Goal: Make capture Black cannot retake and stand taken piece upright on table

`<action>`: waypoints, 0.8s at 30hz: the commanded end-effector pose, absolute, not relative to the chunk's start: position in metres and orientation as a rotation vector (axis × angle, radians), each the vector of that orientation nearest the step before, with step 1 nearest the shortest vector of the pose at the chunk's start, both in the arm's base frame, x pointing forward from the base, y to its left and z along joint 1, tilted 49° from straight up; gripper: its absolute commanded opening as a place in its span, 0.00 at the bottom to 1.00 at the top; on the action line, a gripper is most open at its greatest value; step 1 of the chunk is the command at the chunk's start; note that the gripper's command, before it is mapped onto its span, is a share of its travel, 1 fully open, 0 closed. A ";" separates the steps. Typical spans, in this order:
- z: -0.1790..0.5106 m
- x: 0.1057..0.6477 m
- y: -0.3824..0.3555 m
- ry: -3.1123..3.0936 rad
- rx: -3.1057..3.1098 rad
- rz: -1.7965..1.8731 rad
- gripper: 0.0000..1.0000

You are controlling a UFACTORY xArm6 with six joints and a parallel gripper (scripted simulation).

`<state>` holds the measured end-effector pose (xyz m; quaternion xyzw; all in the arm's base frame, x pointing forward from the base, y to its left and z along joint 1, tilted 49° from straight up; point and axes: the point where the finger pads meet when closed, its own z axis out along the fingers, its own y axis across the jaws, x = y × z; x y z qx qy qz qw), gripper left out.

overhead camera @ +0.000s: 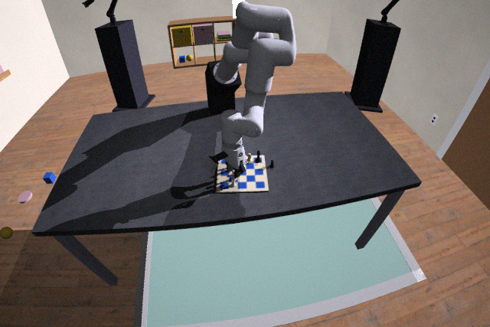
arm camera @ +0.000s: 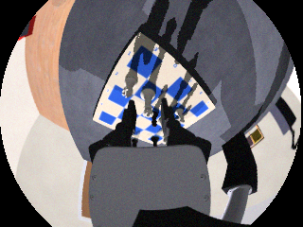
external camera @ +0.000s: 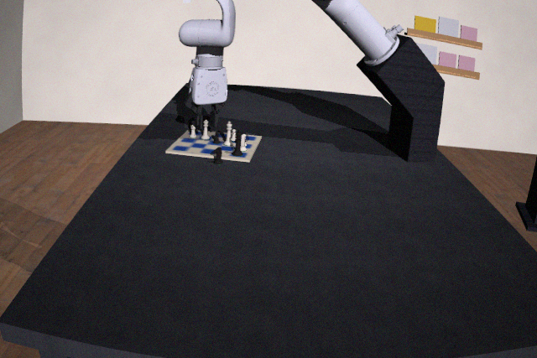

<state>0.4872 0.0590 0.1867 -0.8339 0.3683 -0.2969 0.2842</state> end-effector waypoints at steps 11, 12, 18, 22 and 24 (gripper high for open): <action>0.181 0.495 0.062 0.984 -2.225 -0.805 0.42; 0.181 0.495 0.062 0.984 -2.225 -0.805 0.42; 0.181 0.495 0.062 0.984 -2.225 -0.805 0.42; 0.181 0.495 0.062 0.984 -2.225 -0.805 0.42; 0.181 0.495 0.062 0.984 -2.225 -0.805 0.42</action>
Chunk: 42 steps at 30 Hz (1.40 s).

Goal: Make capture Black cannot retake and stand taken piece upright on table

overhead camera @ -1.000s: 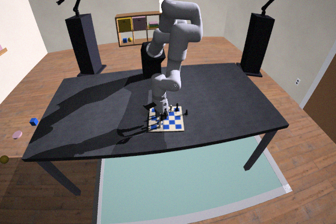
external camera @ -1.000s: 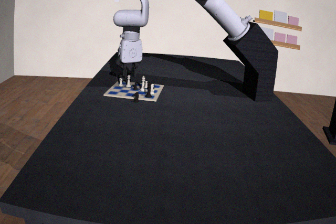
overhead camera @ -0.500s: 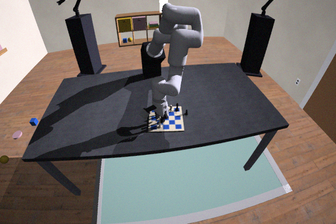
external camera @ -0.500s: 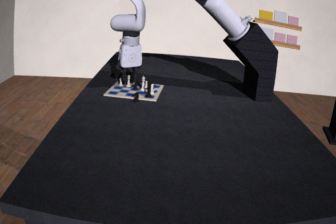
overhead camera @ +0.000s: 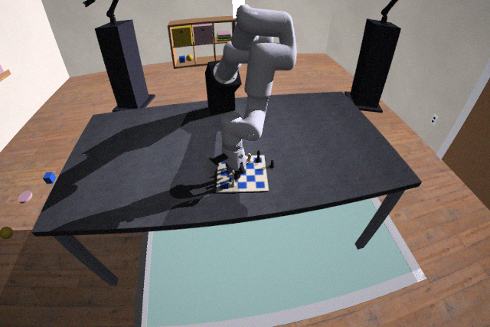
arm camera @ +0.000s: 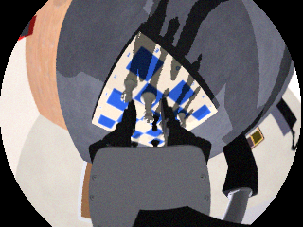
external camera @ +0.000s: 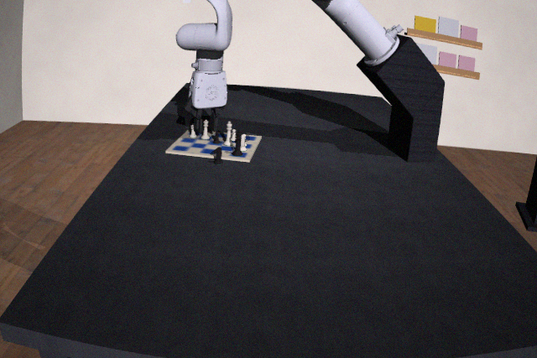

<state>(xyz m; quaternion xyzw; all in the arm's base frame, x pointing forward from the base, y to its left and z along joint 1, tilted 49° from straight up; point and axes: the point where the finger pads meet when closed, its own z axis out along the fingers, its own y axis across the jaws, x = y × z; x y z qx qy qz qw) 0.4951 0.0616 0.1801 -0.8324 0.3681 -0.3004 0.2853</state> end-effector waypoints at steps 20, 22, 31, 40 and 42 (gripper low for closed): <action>0.181 0.495 0.062 0.984 -2.225 -0.805 0.00; 0.181 0.495 0.062 0.984 -2.225 -0.805 0.00; 0.181 0.495 0.062 0.984 -2.225 -0.805 0.00; 0.181 0.495 0.062 0.984 -2.225 -0.805 0.00; 0.181 0.495 0.062 0.984 -2.225 -0.805 0.00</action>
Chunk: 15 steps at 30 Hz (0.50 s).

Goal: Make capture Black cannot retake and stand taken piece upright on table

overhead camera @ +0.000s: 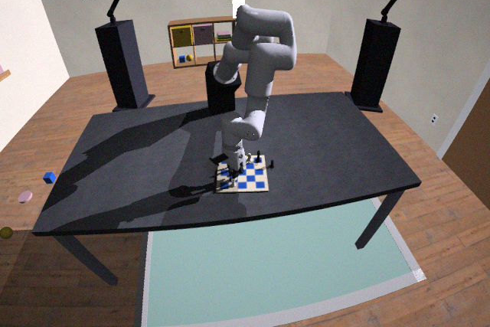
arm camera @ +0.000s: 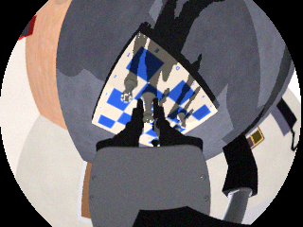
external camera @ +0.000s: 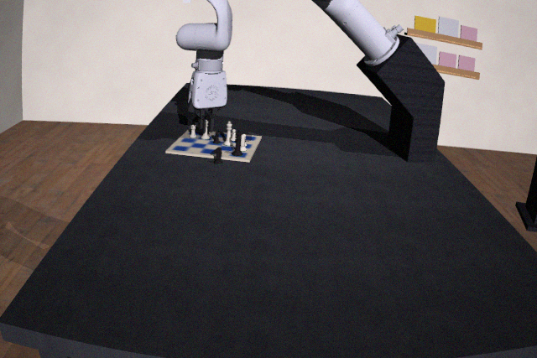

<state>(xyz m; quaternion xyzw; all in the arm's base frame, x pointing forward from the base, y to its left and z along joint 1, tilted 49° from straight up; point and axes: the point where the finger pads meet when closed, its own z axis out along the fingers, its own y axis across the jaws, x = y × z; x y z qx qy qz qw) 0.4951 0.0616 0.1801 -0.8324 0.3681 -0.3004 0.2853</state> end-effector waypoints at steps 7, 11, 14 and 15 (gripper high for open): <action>0.181 0.495 0.062 0.984 -2.225 -0.805 0.00; 0.181 0.495 0.061 0.984 -2.225 -0.805 0.00; 0.182 0.495 0.061 0.984 -2.225 -0.805 0.00; 0.182 0.494 0.061 0.984 -2.225 -0.805 0.00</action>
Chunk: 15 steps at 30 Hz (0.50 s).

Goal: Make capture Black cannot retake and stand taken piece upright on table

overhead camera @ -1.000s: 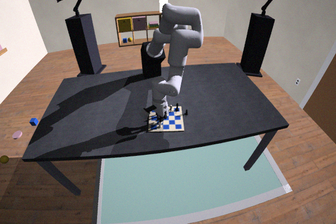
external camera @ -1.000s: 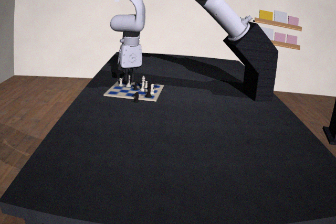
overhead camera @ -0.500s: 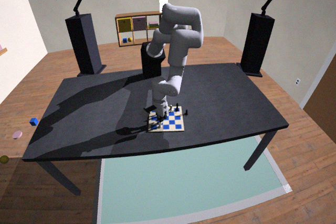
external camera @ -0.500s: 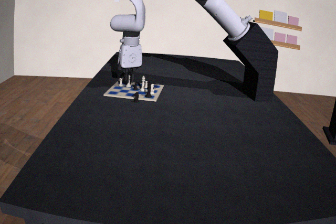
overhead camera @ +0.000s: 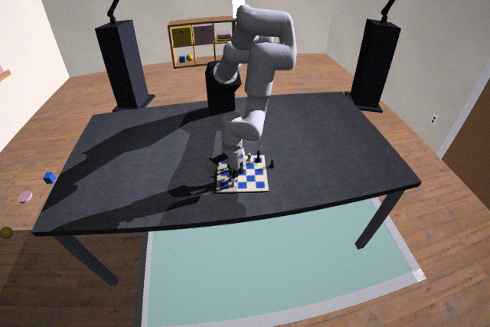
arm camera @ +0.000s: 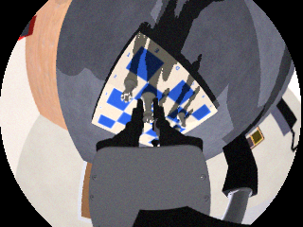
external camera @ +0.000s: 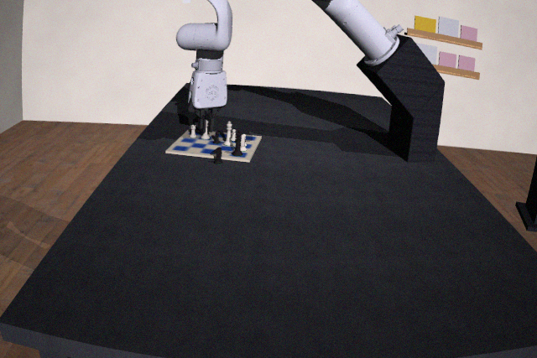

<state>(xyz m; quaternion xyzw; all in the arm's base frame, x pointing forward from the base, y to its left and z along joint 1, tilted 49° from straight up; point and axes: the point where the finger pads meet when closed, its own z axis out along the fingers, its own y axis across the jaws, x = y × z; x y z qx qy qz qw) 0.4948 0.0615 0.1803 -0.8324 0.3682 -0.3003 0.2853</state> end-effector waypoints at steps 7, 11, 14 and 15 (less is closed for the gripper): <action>0.189 0.486 0.058 0.984 -2.225 -0.805 0.00; 0.199 0.476 0.055 0.984 -2.225 -0.805 0.00; 0.208 0.467 0.051 0.984 -2.225 -0.805 0.00; 0.211 0.463 0.050 0.984 -2.225 -0.805 0.00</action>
